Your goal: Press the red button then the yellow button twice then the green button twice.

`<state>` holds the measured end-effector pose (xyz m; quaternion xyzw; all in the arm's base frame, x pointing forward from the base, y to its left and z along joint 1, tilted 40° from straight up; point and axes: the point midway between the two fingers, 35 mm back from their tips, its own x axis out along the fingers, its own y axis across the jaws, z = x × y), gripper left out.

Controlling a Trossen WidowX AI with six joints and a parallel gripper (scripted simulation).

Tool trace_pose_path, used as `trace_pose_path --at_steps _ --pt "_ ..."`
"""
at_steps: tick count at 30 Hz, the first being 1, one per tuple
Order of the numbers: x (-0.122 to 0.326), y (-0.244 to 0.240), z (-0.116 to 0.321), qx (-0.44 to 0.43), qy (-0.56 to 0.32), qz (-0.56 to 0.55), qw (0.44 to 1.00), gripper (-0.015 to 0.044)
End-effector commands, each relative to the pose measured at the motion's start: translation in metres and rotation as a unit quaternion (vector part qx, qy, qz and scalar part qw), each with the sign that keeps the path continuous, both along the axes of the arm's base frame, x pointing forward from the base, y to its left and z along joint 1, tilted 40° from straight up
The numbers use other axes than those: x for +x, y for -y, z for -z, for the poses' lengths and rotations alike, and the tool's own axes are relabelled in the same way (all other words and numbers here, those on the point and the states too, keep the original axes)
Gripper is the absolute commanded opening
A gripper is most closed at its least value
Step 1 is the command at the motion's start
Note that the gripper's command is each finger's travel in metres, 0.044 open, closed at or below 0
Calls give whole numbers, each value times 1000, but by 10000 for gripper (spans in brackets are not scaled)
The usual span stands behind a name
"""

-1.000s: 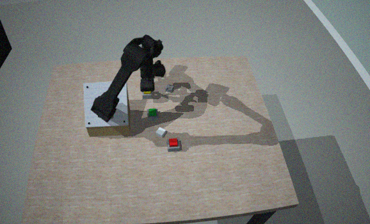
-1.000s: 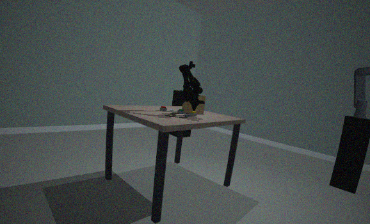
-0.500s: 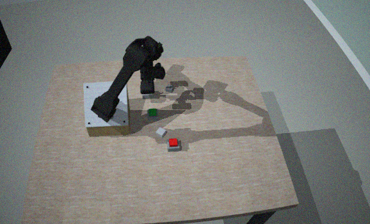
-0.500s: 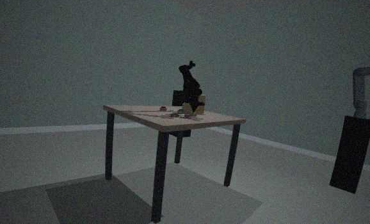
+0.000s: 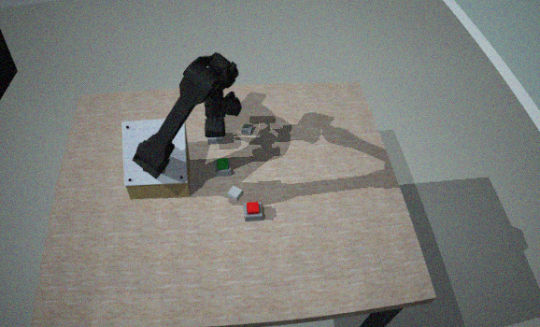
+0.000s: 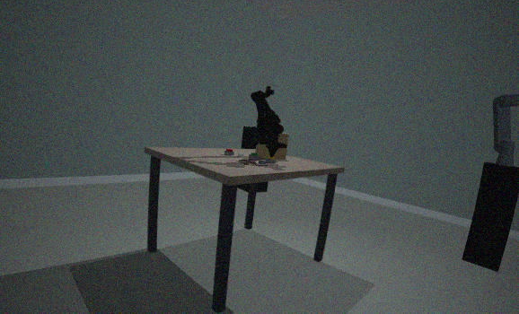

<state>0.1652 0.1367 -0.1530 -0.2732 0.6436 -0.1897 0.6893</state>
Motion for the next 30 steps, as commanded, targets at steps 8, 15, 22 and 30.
trace_pose_path --at_steps 8,15,22,30 --pt "-5 -18 -27 -4 -3 -1 1000 20" --pt "-11 -55 -72 -3 -4 -1 1000 20" --pt "3 -34 -97 -2 -4 -2 1000 20" --pt "22 45 -157 -9 -3 -1 1000 20"
